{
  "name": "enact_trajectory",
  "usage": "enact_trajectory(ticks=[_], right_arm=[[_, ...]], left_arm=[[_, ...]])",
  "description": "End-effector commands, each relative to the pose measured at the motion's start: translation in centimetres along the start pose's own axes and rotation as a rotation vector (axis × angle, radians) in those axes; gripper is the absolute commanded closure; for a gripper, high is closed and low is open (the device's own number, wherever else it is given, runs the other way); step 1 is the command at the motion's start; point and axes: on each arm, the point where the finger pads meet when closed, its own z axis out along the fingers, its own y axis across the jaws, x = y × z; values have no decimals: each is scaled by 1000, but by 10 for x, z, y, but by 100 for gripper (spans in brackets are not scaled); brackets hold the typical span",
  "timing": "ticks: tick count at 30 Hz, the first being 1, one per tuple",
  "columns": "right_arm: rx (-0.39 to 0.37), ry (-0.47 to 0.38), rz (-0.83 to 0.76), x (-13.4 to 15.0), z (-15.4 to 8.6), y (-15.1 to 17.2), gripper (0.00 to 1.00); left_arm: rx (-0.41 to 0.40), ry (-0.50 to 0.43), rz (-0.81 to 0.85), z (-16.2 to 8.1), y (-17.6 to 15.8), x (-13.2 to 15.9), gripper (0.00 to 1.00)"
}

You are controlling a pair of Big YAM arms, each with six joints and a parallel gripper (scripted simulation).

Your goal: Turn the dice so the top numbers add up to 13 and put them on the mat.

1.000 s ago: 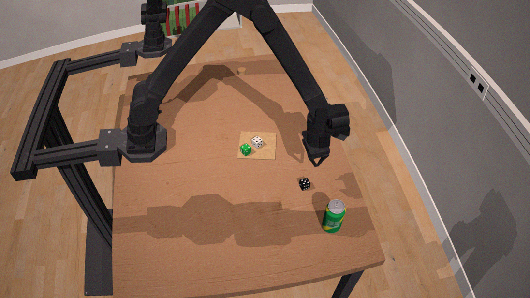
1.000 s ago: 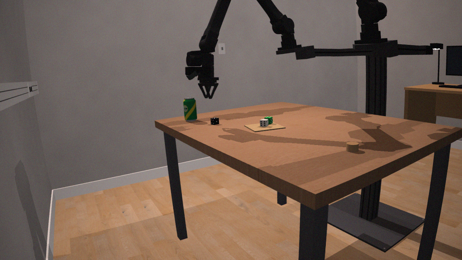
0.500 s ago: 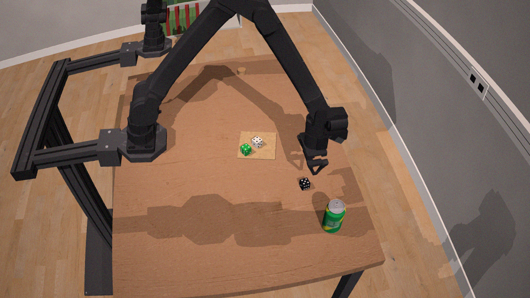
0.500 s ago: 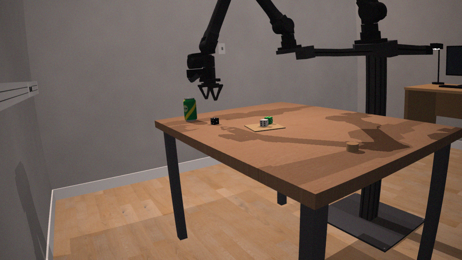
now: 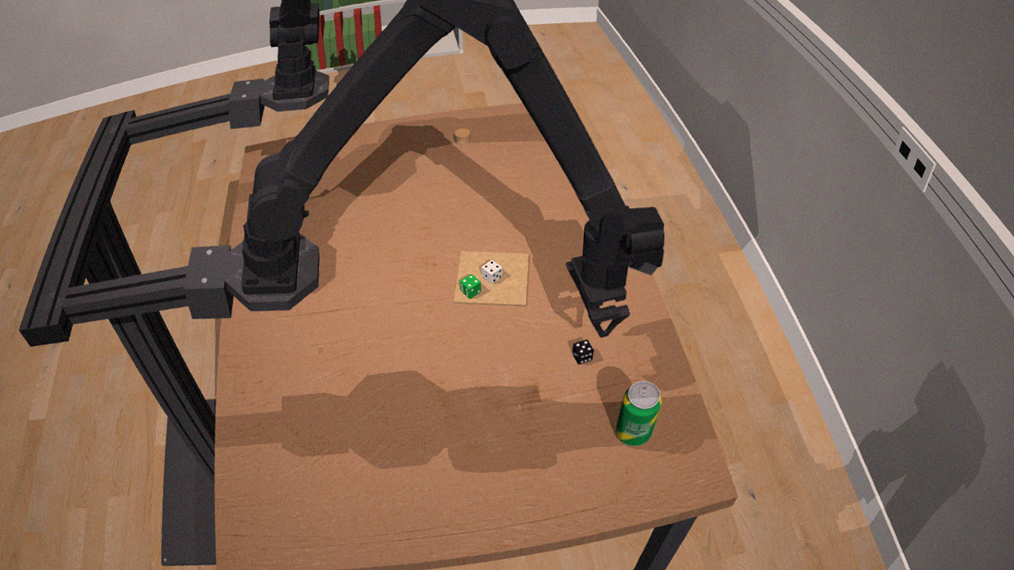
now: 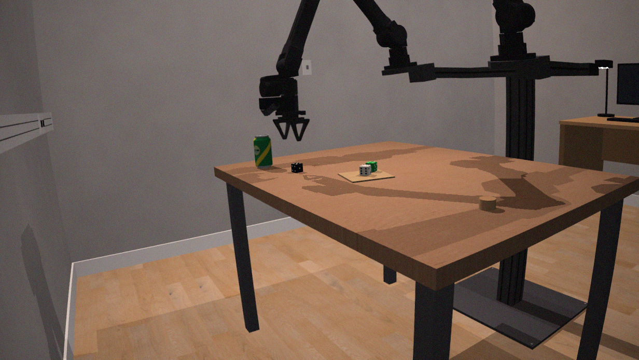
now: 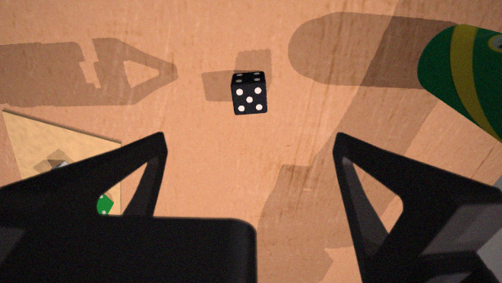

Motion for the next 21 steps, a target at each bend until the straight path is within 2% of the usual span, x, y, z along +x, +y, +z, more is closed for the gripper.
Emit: enact_trajectory(ticks=[1, 4, 5, 10, 21], right_arm=[[-2, 29, -72, 17, 24, 3, 0], [-2, 24, -102, 17, 29, 2, 0], [-1, 20, -102, 14, 28, 2, 55], [0, 4, -102, 8, 21, 2, 55], [0, 7, -96, 9, 21, 2, 55]], left_arm=[[-1, -67, 15, 2, 2, -38, 0], [-1, -67, 15, 2, 2, -38, 0], [-1, -67, 15, 2, 2, -38, 0], [-1, -67, 15, 2, 2, -38, 0], [-1, -67, 15, 2, 2, -38, 0]])
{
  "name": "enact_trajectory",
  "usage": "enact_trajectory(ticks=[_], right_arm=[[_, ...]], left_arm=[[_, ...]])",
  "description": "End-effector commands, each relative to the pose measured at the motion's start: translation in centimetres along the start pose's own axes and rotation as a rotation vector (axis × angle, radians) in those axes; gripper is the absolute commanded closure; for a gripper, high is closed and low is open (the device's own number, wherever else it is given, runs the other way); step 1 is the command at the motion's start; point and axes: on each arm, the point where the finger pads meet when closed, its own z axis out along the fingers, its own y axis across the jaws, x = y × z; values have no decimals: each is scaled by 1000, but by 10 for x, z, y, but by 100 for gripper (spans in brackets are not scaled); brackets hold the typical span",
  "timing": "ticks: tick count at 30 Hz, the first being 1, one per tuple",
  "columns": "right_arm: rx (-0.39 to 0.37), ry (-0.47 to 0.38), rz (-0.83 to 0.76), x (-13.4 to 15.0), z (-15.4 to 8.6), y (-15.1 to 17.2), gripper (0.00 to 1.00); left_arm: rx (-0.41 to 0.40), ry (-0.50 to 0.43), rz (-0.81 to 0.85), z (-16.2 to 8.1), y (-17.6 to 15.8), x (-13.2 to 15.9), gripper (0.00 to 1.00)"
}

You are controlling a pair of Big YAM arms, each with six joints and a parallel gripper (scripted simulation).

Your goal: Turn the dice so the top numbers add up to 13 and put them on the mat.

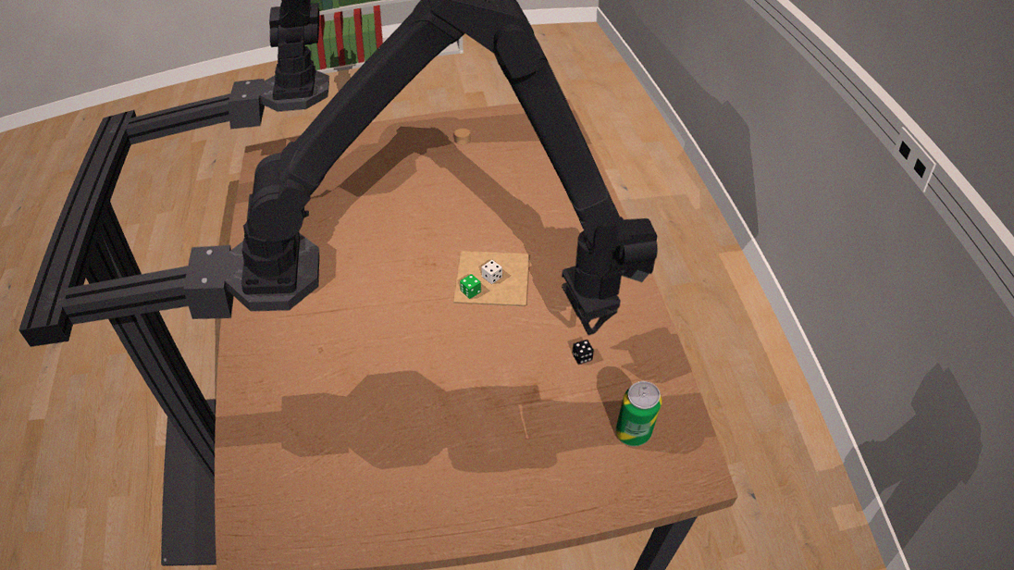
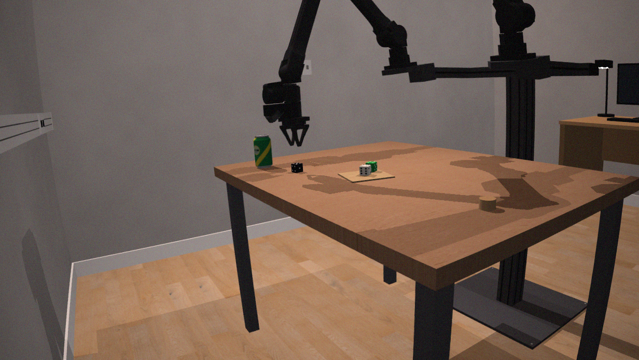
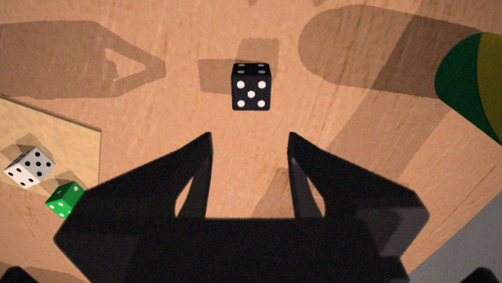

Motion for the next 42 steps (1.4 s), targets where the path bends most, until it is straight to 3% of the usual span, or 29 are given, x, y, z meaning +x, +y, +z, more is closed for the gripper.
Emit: enact_trajectory(ticks=[1, 20, 42], right_arm=[[3, -15, -8, -5, 0, 0, 55], [3, -15, -8, -4, 0, 0, 55], [5, -27, -6, -14, 19, -4, 55]], left_arm=[[-1, -67, 15, 2, 2, -38, 0], [-1, -67, 15, 2, 2, -38, 0], [-1, -67, 15, 2, 2, -38, 0]])
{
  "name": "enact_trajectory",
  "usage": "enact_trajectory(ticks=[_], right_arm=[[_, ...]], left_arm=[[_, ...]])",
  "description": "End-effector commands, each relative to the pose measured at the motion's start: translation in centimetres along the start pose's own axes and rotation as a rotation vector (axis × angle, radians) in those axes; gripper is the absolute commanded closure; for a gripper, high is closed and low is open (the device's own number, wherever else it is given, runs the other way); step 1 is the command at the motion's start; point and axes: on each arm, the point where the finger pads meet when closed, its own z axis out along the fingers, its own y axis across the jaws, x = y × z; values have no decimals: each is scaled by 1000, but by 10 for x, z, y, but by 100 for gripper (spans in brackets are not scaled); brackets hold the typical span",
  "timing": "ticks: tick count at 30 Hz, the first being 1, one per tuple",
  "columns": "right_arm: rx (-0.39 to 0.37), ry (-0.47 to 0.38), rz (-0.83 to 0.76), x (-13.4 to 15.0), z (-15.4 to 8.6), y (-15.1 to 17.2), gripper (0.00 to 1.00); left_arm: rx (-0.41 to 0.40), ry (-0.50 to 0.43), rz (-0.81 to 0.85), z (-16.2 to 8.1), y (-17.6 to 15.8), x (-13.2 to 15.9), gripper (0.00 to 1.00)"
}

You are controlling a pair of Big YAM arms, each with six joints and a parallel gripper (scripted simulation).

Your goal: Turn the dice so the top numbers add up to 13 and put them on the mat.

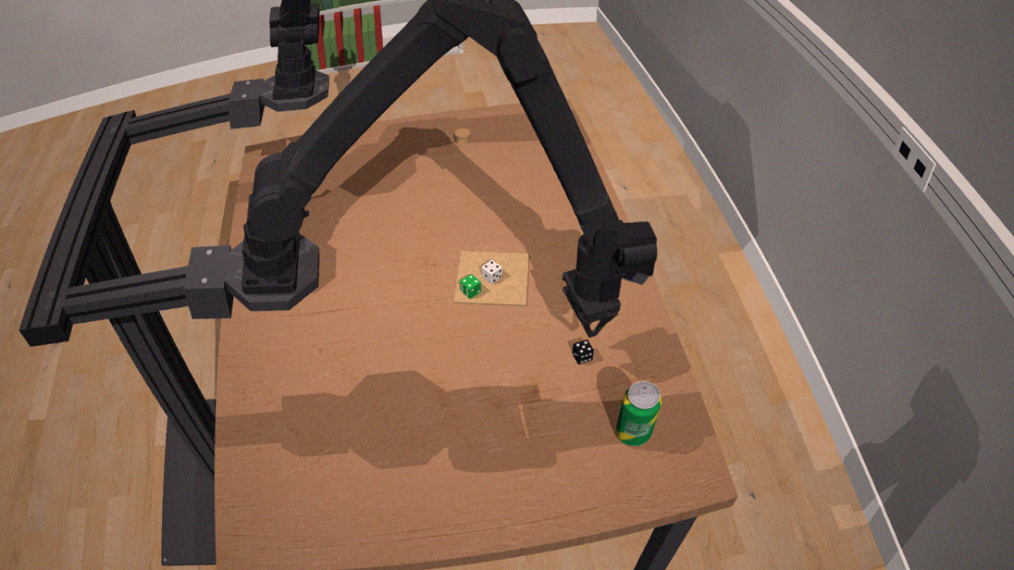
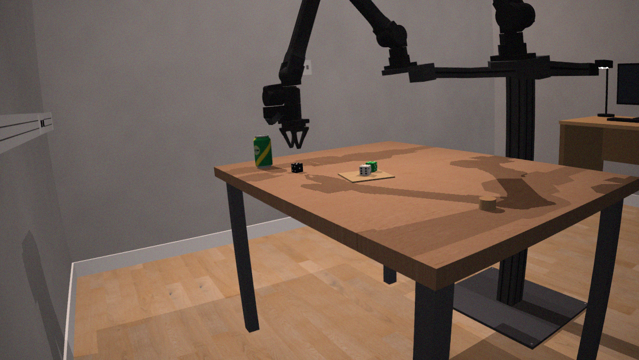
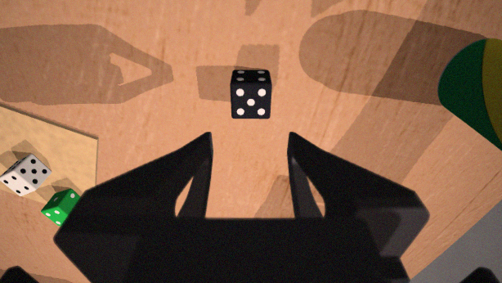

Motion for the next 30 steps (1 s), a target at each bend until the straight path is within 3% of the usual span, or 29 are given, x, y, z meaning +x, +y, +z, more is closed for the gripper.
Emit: enact_trajectory(ticks=[1, 30], right_arm=[[4, -18, -5, -11, 13, -4, 55], [4, -16, -2, -9, 48, -5, 55]], left_arm=[[-1, -67, 15, 2, 2, -38, 0], [-1, -67, 15, 2, 2, -38, 0]])
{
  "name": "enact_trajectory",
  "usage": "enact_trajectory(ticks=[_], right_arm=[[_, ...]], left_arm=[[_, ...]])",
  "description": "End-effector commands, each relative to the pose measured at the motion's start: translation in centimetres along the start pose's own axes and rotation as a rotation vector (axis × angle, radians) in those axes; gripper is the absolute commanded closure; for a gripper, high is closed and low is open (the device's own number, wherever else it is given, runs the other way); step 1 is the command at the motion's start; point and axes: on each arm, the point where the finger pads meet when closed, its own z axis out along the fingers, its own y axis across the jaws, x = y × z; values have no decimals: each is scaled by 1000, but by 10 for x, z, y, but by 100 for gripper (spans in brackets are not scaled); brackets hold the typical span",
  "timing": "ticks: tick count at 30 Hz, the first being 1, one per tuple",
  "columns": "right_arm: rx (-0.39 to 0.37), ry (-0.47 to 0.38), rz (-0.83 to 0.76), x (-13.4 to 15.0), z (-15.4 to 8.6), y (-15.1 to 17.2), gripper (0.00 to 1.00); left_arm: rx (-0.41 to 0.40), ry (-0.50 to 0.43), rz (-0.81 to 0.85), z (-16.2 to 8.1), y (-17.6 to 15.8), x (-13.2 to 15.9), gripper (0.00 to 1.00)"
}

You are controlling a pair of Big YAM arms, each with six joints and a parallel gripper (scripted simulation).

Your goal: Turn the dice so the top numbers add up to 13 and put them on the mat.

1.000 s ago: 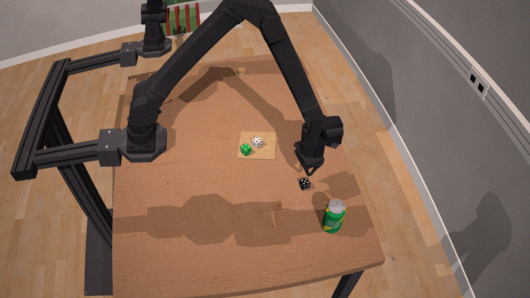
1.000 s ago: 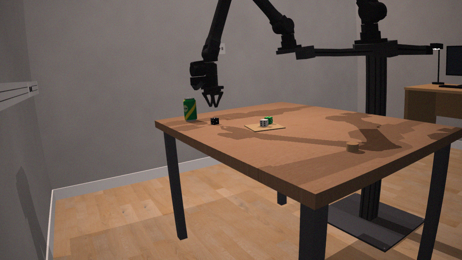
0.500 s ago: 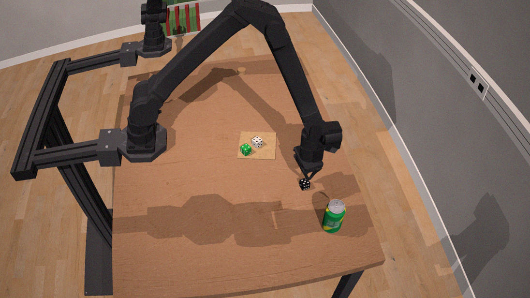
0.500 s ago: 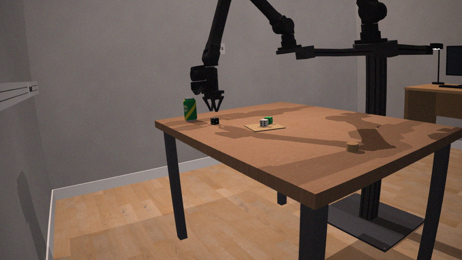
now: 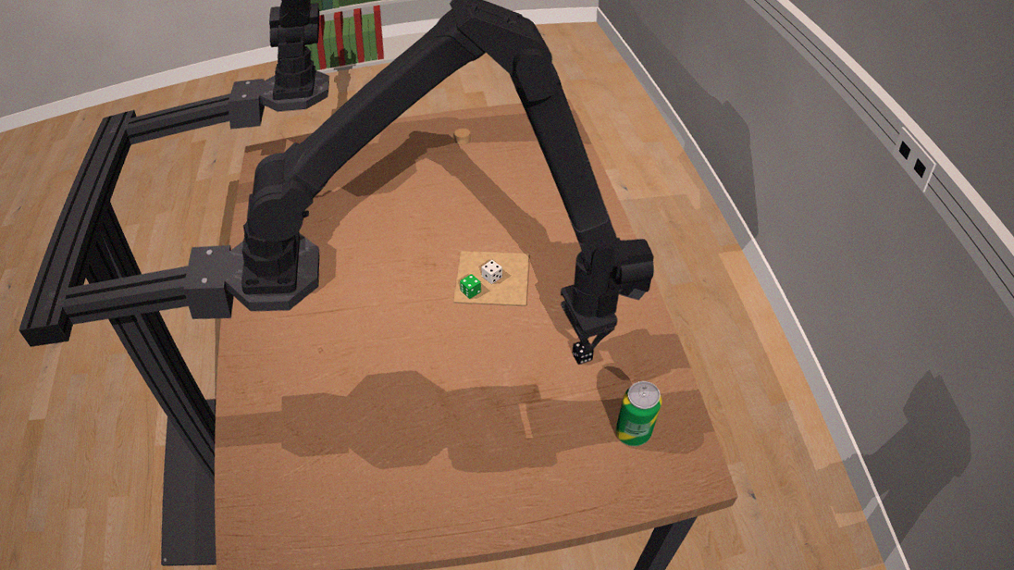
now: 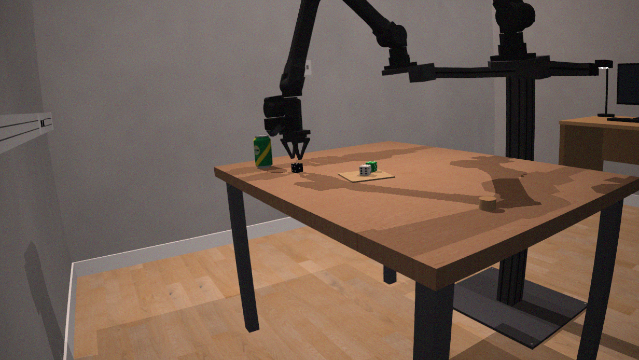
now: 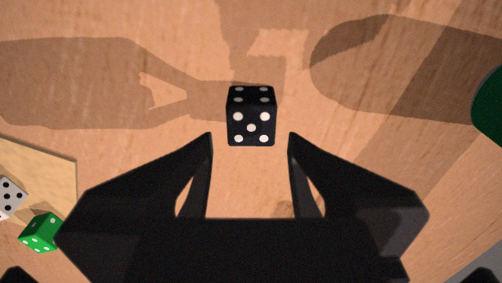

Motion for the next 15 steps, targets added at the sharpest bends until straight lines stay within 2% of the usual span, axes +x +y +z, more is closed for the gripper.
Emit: enact_trajectory(ticks=[1, 15], right_arm=[[4, -21, -1, -11, 10, -6, 55], [4, -22, -1, -11, 12, -6, 55]], left_arm=[[-1, -67, 15, 2, 2, -38, 0], [-1, -67, 15, 2, 2, -38, 0]])
